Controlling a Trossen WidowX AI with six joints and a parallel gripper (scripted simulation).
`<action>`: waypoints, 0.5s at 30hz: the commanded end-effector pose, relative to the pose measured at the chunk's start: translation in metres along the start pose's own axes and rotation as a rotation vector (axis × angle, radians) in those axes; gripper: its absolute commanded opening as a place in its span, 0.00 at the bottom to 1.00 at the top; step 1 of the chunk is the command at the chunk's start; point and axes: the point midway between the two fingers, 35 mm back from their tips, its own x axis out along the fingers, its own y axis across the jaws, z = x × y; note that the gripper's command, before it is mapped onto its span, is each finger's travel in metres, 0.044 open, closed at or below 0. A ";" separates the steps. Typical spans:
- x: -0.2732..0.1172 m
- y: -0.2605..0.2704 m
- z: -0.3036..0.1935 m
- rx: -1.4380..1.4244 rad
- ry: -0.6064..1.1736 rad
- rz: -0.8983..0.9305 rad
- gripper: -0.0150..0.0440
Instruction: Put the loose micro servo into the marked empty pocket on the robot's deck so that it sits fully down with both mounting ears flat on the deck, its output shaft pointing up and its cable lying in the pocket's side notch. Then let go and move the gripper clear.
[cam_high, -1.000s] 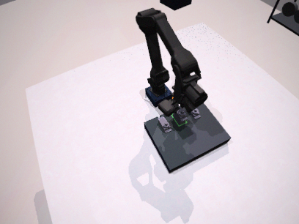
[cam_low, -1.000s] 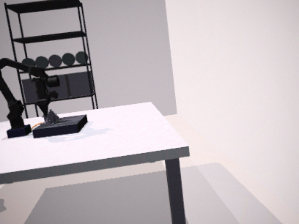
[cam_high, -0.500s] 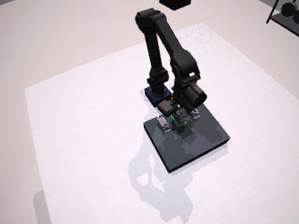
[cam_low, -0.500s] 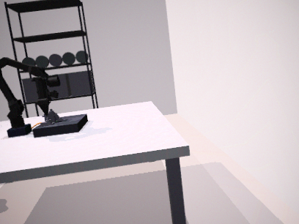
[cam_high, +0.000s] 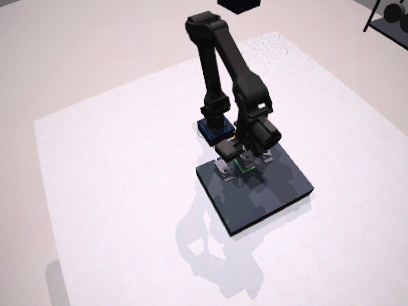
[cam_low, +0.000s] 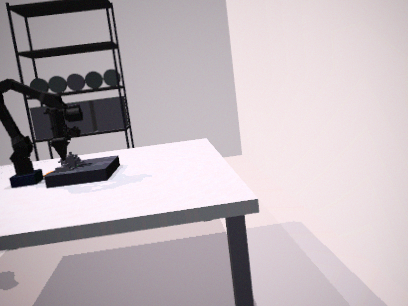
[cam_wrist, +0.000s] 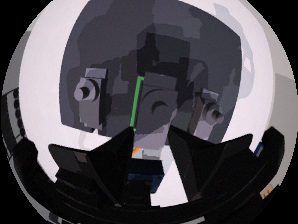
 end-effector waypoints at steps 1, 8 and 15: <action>0.004 0.001 -0.001 -0.002 0.002 0.004 0.25; 0.009 0.001 -0.001 -0.002 0.002 0.004 0.25; 0.013 0.001 -0.001 -0.002 0.002 0.004 0.25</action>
